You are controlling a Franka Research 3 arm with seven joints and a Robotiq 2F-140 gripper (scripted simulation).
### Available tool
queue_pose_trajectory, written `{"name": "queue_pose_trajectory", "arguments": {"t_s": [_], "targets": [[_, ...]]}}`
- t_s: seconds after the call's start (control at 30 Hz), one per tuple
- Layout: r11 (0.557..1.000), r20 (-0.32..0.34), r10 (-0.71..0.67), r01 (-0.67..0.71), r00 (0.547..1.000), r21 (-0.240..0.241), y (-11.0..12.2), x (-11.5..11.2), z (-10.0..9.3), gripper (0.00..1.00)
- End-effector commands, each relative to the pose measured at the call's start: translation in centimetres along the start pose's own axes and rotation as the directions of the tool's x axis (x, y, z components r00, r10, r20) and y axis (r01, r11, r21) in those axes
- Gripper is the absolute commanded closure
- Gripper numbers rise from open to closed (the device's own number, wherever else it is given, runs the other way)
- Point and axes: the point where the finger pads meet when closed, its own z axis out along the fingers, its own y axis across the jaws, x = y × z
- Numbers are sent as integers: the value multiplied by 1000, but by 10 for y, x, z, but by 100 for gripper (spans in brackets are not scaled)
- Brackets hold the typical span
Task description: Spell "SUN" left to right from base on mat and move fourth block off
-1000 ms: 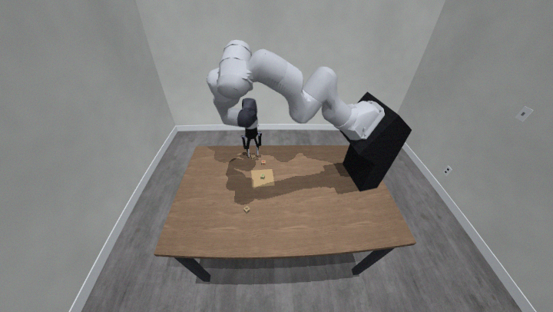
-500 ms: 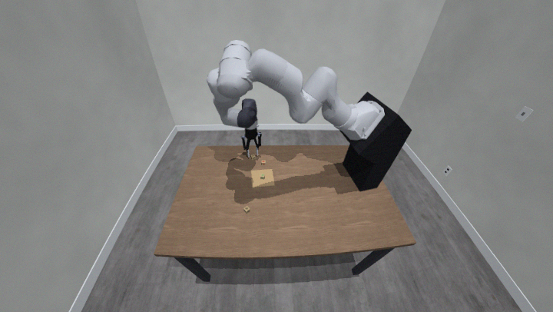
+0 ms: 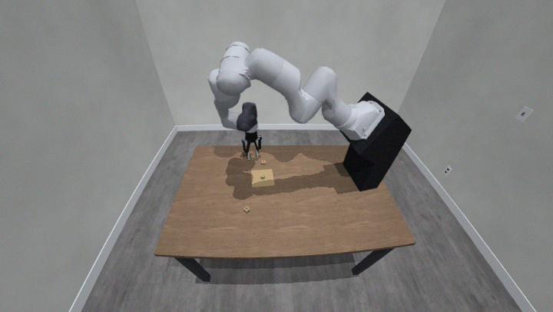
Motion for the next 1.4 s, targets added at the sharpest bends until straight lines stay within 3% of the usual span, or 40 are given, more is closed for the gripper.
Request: {"name": "queue_pose_trajectory", "arguments": {"t_s": [0.0,1.33,1.37], "targets": [[1000,-9,-23,23,1000,-7,1,1,4,63],[1000,-9,-23,23,1000,-7,1,1,6,63],[1000,-9,-23,23,1000,-7,1,1,6,75]]}}
